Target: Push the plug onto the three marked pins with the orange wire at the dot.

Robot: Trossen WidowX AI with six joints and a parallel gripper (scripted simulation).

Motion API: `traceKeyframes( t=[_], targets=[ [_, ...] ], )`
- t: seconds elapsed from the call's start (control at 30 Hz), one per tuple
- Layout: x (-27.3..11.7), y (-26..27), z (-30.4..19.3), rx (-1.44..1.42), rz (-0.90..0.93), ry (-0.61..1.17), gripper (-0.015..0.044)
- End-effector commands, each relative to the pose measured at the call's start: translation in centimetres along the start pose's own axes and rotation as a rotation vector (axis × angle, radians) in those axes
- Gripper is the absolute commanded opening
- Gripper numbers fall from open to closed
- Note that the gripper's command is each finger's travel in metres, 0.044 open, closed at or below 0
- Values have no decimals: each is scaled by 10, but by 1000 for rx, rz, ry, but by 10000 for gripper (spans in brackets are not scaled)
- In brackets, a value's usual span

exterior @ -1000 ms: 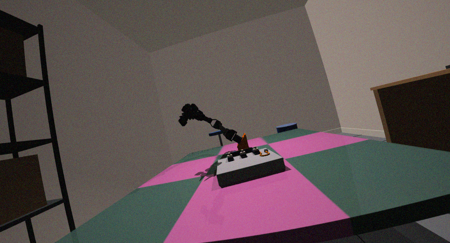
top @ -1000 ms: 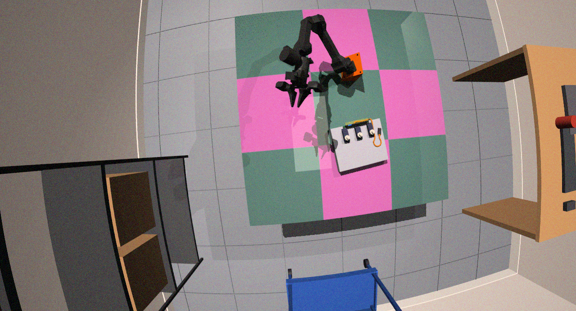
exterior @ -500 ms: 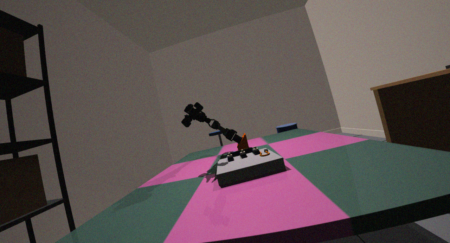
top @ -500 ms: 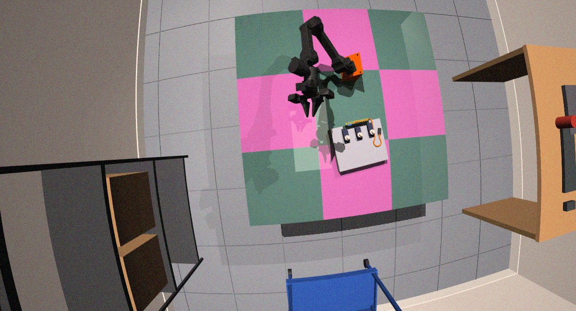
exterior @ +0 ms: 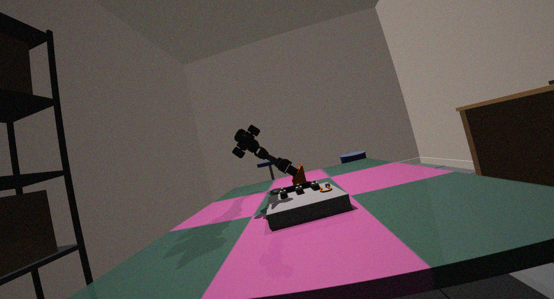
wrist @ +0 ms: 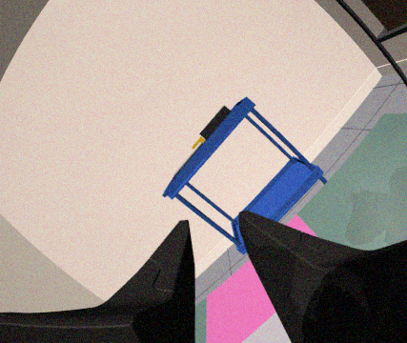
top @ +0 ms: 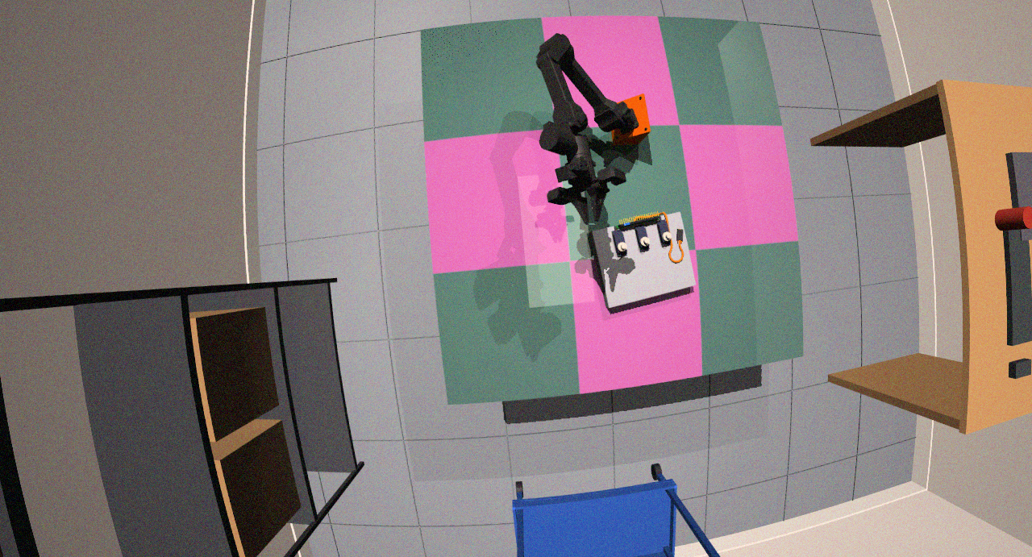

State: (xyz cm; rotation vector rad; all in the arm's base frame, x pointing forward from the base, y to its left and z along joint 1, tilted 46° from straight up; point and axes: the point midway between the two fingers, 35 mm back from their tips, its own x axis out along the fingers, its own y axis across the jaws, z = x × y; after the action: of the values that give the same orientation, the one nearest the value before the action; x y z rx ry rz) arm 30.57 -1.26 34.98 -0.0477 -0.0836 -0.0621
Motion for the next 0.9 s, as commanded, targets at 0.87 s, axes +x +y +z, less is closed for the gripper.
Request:
traceKeyframes(
  t=[0.87],
  targets=[
    [69,30,-98,-475,120,450,115]
  ],
)
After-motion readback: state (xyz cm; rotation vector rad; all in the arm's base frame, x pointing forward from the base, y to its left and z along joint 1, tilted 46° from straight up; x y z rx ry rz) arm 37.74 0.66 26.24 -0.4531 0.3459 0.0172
